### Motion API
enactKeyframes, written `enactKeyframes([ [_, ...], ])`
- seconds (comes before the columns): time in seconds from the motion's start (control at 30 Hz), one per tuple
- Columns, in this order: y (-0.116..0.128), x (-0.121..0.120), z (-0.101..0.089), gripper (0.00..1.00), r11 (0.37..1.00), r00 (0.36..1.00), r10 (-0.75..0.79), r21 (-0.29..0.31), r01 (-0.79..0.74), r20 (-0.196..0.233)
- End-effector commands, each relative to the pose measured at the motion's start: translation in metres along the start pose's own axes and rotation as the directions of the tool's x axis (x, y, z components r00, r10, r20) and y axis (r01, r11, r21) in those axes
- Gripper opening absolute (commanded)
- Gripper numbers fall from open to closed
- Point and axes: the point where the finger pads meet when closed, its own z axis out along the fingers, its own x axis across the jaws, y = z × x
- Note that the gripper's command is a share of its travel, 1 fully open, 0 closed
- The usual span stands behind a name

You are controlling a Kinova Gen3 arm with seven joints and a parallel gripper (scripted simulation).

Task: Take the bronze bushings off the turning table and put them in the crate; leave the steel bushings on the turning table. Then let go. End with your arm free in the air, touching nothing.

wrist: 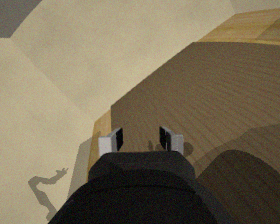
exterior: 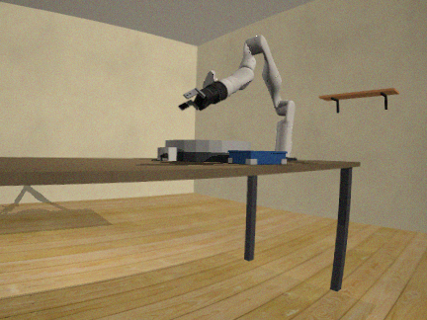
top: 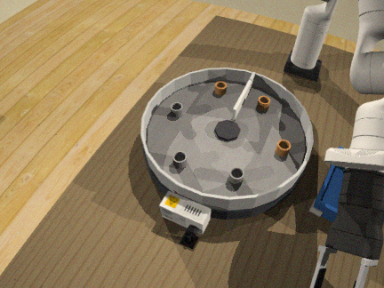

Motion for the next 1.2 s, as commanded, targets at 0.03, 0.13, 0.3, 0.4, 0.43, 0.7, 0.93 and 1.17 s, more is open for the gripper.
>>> enactKeyframes([
  [0.03, -0.002, -0.001, -0.001, 1.00, 1.000, 1.000, 0.000, 0.003, 0.000, 0.002],
  [0.13, -0.002, -0.001, -0.001, 1.00, 1.000, 1.000, 0.000, 0.003, 0.000, 0.002],
  [0.3, -0.002, -0.001, -0.001, 1.00, 1.000, 1.000, 0.000, 0.003, 0.000, 0.002],
  [0.4, -0.002, -0.001, -0.001, 1.00, 1.000, 1.000, 0.000, 0.003, 0.000, 0.002],
  [0.43, -0.002, -0.001, -0.001, 1.00, 1.000, 1.000, 0.000, 0.003, 0.000, 0.002],
  [0.7, -0.009, 0.006, -0.054, 1.00, 1.000, 1.000, 0.000, 0.003, 0.000, 0.002],
  [0.93, -0.009, 0.006, -0.054, 1.00, 1.000, 1.000, 0.000, 0.003, 0.000, 0.002],
  [1.17, -0.011, 0.010, -0.075, 1.00, 1.000, 1.000, 0.000, 0.002, 0.000, 0.001],
])
